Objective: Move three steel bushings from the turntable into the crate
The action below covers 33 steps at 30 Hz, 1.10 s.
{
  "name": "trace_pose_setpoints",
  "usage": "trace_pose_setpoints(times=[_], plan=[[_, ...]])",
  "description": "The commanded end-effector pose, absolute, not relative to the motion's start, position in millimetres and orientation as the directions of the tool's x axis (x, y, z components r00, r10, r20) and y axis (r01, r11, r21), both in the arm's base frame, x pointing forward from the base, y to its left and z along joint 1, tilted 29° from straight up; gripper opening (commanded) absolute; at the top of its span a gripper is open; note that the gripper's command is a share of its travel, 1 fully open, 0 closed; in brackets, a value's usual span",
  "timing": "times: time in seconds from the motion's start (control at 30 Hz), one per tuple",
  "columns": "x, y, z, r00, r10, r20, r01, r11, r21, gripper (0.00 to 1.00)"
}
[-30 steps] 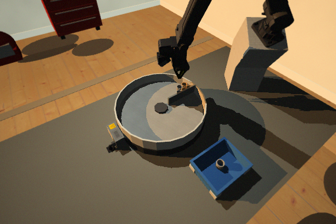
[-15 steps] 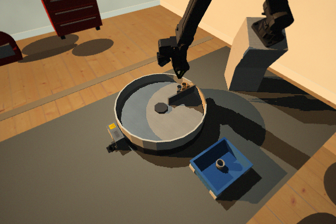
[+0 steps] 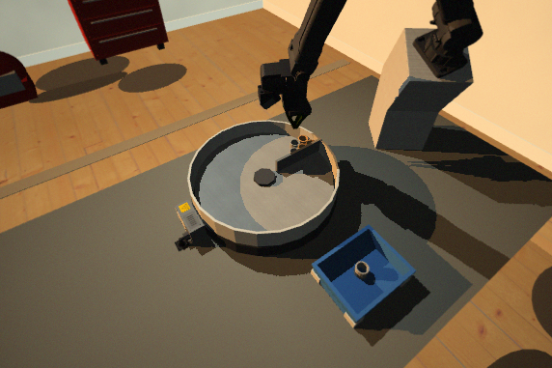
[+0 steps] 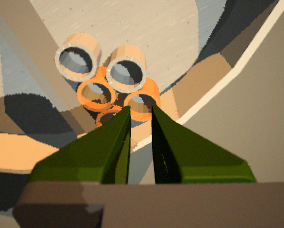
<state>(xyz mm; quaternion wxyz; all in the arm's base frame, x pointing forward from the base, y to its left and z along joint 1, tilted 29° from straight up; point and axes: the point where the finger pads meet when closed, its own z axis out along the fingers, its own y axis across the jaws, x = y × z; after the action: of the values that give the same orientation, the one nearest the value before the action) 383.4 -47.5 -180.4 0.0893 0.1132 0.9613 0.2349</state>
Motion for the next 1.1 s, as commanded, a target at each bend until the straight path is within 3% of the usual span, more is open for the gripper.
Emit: trace_pose_setpoints(times=[0.0, 1.07], plan=[[385, -57, -180, -0.953, 0.272, -0.131, 0.181, 0.862, 0.473, 0.13], [392, -42, -191, -0.958, 0.257, -0.127, 0.169, 0.864, 0.474, 0.13]])
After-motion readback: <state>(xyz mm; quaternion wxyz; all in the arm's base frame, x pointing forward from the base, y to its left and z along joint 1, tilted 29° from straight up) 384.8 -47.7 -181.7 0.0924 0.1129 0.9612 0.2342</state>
